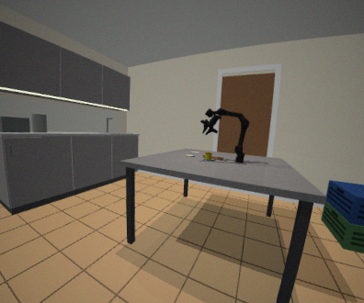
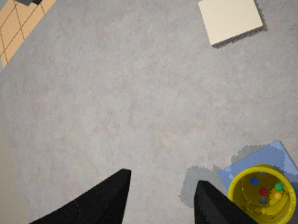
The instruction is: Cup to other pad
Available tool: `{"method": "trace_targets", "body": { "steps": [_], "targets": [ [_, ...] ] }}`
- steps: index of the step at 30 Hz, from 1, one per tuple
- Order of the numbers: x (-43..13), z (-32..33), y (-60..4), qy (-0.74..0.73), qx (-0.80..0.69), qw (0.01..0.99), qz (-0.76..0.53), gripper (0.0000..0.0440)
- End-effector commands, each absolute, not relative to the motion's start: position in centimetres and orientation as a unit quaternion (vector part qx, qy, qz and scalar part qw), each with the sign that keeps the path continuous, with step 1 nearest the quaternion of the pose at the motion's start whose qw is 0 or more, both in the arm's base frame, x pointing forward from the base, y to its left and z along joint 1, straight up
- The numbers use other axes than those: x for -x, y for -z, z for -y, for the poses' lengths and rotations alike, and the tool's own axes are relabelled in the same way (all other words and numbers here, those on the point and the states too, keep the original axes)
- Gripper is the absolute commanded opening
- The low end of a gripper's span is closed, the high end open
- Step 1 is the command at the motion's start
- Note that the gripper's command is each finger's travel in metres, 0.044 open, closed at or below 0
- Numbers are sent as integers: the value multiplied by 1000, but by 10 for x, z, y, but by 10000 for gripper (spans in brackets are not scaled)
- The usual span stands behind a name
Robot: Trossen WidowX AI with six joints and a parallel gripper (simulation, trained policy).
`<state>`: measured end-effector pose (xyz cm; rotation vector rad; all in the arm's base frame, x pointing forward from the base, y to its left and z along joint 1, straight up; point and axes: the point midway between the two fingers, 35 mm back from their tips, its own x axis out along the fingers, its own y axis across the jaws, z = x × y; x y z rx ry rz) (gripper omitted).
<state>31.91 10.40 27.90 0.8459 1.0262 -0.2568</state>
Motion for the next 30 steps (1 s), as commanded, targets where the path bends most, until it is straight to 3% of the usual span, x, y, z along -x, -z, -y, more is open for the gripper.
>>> {"method": "trace_targets", "body": {
  "steps": [1,30],
  "targets": [
    [-316,-104,-267,144,-388,763,-497,143],
    [-276,-96,-183,306,-288,651,-632,175]
  ]
}}
